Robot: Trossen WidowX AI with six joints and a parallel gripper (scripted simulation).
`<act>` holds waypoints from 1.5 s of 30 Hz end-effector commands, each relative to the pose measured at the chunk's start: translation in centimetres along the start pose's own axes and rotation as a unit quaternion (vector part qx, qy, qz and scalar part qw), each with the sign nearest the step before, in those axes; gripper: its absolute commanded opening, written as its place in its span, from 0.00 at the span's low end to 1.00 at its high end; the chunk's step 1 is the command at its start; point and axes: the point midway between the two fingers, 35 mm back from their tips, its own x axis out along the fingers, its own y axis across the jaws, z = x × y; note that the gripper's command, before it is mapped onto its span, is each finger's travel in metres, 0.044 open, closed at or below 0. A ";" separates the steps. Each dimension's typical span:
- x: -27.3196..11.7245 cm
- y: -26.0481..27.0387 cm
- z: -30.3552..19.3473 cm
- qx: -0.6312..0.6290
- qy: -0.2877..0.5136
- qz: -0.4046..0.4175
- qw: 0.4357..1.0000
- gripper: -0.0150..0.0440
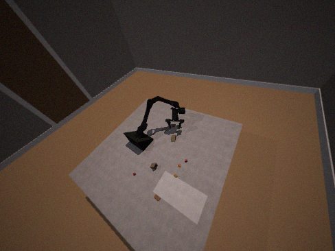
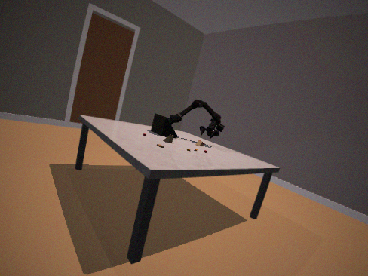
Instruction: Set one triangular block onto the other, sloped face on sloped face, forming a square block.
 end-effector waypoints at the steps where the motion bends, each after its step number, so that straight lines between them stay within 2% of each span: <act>1: 3.0 0.1 0.1 0.000 0.010 0.013 1.000 1.00; 10: 9.5 0.7 -0.2 -0.001 0.012 0.013 1.000 1.00; 45: 9.6 0.7 -0.2 -0.001 0.012 0.013 1.000 1.00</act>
